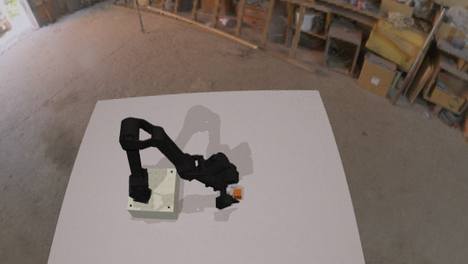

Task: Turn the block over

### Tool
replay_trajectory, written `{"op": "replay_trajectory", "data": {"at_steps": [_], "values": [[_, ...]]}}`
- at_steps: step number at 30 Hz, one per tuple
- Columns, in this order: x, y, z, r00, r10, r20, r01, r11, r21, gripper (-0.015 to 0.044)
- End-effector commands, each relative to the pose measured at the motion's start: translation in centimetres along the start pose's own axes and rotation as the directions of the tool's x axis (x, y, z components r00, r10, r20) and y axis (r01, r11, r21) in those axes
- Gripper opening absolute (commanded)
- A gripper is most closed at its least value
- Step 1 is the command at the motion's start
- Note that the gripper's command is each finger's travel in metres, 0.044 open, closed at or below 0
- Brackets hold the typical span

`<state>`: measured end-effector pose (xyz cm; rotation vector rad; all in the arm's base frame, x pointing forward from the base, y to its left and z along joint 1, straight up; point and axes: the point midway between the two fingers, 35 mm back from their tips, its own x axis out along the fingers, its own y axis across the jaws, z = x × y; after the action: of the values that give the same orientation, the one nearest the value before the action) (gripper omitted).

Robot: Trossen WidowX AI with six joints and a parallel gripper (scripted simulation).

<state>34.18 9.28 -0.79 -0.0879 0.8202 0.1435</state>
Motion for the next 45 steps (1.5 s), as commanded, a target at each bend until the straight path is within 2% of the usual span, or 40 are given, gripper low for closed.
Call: {"op": "replay_trajectory", "data": {"at_steps": [1,14,21,30,35,39,45], "values": [[-4.9,0.1,1.3,0.980,0.025,-0.195,-0.021,1.000,0.023,0.0440],[-4.7,0.1,1.5,0.976,0.025,-0.216,-0.021,1.000,0.022,0.0440],[-3.6,0.2,3.8,0.906,0.024,-0.423,-0.019,1.000,0.016,0.0440],[-3.4,0.1,5.9,0.761,0.030,-0.648,-0.021,1.000,0.022,0.0440],[-3.6,0.0,5.7,0.757,0.031,-0.652,-0.021,1.000,0.023,0.0440],[-1.1,0.1,3.6,0.757,0.031,-0.653,-0.021,1.000,0.023,0.0440],[-0.8,0.1,3.3,0.757,0.031,-0.653,-0.021,1.000,0.023,0.0440]]}}
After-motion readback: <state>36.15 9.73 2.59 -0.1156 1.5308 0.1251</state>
